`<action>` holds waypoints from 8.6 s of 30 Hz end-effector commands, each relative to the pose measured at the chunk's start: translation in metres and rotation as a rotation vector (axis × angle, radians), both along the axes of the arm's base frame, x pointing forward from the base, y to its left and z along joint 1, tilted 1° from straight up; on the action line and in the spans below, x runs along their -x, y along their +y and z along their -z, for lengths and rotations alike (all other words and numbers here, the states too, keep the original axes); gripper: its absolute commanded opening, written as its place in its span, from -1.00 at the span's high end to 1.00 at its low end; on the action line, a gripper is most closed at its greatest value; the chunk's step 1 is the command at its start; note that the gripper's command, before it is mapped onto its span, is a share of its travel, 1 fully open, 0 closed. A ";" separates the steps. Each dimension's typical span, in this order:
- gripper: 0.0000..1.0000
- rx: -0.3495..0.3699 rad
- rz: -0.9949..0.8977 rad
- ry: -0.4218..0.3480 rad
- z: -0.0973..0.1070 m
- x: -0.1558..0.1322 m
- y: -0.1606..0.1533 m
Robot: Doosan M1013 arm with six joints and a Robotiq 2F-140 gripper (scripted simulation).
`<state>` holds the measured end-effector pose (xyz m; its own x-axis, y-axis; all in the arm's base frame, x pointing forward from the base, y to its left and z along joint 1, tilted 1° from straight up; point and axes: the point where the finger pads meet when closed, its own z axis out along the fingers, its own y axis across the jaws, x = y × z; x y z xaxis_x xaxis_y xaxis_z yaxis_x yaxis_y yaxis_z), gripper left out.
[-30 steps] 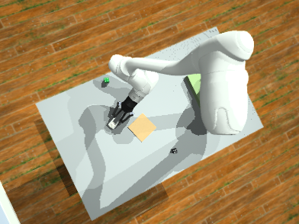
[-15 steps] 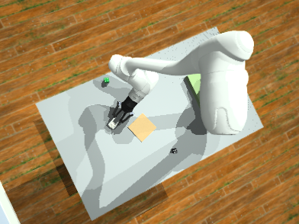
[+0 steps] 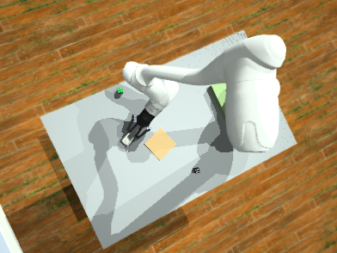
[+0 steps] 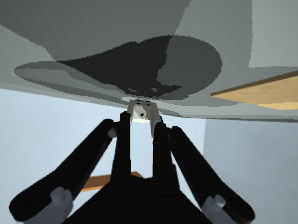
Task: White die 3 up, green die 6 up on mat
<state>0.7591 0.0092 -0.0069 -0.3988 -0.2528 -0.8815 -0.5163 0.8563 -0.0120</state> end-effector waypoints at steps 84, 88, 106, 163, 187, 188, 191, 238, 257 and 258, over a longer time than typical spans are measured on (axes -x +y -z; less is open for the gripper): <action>0.38 0.000 0.000 0.000 0.012 0.000 0.000; 0.30 0.000 0.000 0.000 0.012 0.000 0.000; 0.30 0.000 0.000 0.000 0.012 0.000 0.000; 0.30 0.000 0.000 0.000 -0.016 0.038 -0.023; 0.30 0.000 0.000 0.000 -0.072 0.038 -0.022; 0.30 -0.001 -0.002 0.001 -0.072 0.038 -0.021; 0.30 -0.013 -0.022 0.011 -0.074 0.036 -0.013; 0.30 0.537 -0.016 0.927 -0.105 -0.010 0.016; -1.00 0.565 0.000 0.922 -0.104 -0.014 0.010; -1.00 0.572 -0.012 0.919 -0.099 -0.012 0.009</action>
